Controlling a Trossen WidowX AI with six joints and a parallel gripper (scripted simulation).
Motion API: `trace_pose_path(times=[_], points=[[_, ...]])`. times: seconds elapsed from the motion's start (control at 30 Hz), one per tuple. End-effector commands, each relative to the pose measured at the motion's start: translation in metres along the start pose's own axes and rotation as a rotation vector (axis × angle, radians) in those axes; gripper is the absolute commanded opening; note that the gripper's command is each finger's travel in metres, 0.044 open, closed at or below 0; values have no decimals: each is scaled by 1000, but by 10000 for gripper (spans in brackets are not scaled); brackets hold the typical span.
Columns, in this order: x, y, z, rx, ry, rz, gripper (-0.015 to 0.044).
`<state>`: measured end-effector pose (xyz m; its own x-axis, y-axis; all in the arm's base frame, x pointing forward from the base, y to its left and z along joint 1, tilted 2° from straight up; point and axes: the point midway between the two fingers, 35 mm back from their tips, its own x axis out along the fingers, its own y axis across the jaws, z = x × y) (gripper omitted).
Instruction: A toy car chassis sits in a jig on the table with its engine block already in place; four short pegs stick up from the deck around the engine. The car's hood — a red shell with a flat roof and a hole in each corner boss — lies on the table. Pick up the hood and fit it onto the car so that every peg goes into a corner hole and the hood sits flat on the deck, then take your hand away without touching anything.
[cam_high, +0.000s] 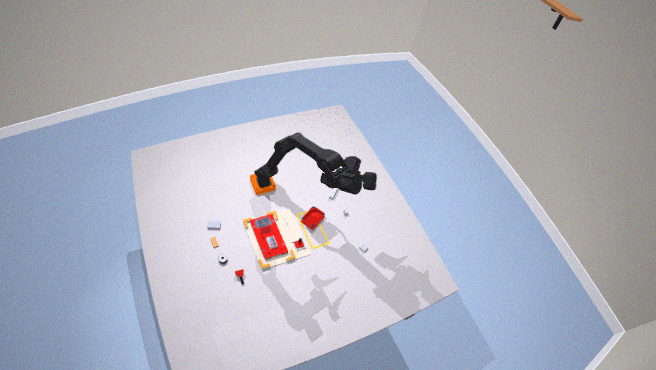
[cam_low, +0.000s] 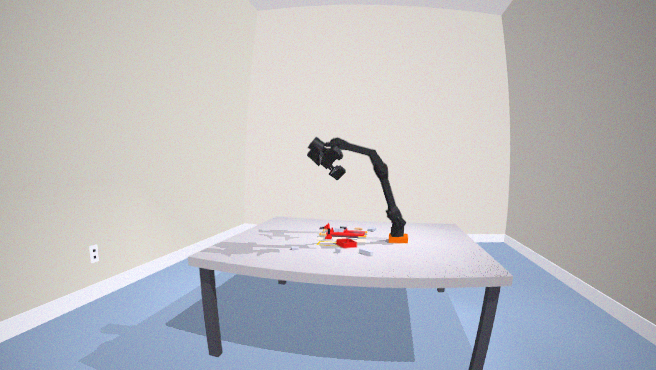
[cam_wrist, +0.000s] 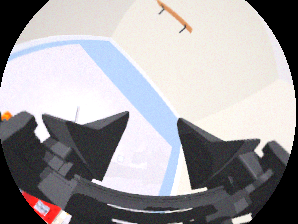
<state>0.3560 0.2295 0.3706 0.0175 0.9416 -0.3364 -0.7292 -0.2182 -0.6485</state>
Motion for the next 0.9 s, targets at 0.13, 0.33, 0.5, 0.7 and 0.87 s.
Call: trace_pose_path(times=[0.13, 0.33, 0.5, 0.7, 0.87], points=[[18, 47, -43, 777, 246, 39, 440], [23, 78, -65, 1218, 416, -12, 440], [24, 107, -81, 1567, 566, -105, 440], [22, 135, -95, 1873, 706, -240, 440], [19, 155, -104, 2080, 803, -372, 440]])
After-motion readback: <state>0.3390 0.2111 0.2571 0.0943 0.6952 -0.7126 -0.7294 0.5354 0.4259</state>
